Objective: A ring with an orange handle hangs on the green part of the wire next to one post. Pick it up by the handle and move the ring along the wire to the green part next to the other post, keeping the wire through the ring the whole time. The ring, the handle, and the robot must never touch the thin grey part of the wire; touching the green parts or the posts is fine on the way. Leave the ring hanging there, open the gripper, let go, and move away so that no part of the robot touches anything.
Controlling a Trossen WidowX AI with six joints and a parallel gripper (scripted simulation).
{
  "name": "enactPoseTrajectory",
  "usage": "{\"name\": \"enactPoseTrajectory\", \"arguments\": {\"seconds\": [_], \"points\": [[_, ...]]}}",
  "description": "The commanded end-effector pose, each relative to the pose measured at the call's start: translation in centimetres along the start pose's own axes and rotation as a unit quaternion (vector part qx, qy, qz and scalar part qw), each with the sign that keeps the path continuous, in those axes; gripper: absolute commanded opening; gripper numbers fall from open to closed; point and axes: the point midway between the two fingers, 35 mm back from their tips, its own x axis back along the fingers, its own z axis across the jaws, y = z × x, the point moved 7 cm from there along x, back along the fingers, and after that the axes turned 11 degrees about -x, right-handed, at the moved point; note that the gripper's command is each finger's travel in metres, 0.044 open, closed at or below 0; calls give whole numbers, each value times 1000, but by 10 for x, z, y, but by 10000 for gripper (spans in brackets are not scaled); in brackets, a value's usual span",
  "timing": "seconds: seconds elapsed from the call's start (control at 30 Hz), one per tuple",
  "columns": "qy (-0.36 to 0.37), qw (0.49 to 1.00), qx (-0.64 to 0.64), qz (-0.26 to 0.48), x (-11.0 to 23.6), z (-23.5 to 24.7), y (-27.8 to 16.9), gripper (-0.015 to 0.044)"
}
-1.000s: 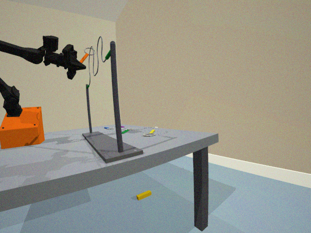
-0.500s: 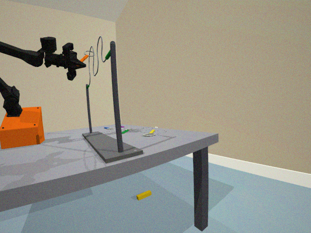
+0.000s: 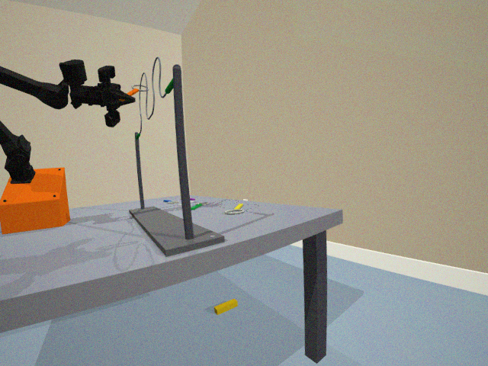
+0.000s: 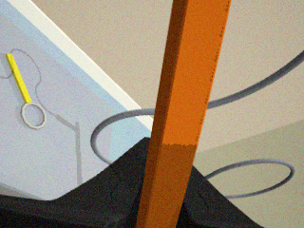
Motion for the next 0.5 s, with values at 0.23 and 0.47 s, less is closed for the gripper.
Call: {"name": "enactPoseTrajectory", "arguments": {"seconds": [0.23, 0.47], "points": [[-26, 998, 61, -16, 0, 1, -1, -150], [-46, 994, 100, -25, -1, 0, -1, -150]]}}
